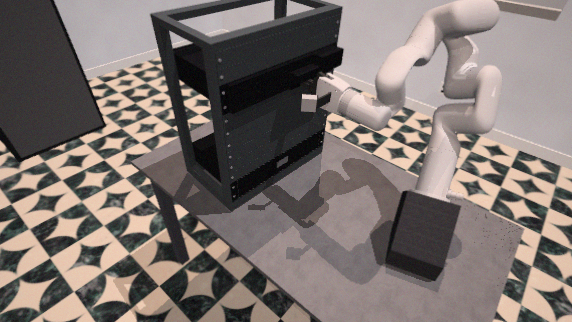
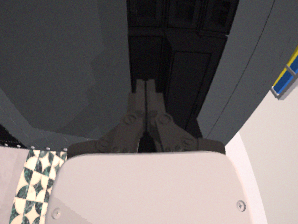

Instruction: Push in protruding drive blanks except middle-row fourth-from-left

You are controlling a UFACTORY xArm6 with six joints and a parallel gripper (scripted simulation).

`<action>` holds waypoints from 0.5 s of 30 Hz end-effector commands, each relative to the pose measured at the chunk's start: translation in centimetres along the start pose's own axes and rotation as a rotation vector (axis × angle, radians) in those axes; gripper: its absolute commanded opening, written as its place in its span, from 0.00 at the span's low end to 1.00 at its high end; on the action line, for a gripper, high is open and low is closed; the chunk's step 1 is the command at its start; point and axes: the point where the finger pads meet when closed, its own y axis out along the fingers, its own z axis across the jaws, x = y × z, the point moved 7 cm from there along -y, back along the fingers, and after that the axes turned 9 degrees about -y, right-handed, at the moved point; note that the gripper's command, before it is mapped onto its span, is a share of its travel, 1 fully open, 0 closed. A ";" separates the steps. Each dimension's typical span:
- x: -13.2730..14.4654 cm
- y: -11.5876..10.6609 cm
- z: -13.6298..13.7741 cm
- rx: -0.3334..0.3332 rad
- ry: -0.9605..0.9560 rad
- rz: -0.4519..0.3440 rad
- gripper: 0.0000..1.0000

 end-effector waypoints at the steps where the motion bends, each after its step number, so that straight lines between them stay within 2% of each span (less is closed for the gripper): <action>1: 0.0 0.1 0.2 0.002 0.003 -0.001 0.00; 15: 0.0 0.4 0.2 0.002 0.003 -0.001 0.00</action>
